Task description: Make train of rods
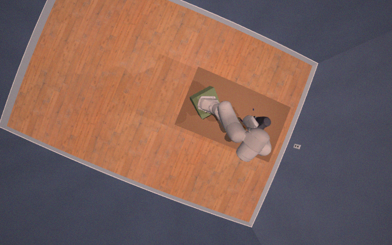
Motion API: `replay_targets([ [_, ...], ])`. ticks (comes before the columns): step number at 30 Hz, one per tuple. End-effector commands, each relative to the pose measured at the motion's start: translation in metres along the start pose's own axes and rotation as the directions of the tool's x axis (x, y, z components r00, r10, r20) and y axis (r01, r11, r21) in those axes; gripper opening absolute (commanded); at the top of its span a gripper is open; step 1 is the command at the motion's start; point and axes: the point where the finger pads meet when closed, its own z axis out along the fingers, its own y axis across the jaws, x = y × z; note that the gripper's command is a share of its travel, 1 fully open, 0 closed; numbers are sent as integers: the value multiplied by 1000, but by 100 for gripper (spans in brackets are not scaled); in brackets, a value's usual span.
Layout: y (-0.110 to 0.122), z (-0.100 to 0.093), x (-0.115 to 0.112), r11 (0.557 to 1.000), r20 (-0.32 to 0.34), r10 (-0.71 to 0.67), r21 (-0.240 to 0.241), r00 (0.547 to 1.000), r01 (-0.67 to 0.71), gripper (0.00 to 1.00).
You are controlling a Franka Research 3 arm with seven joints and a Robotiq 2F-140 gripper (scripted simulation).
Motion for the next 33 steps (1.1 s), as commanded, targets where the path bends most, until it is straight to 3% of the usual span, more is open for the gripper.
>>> replay_targets([
  [1,-2,-1,1,1000,0,-5,4,1000,5,15],
  [18,-2,6,1,1000,0,-5,5,1000,5,15],
  [33,-1,28,1,1000,0,-5,5,1000,5,15],
])
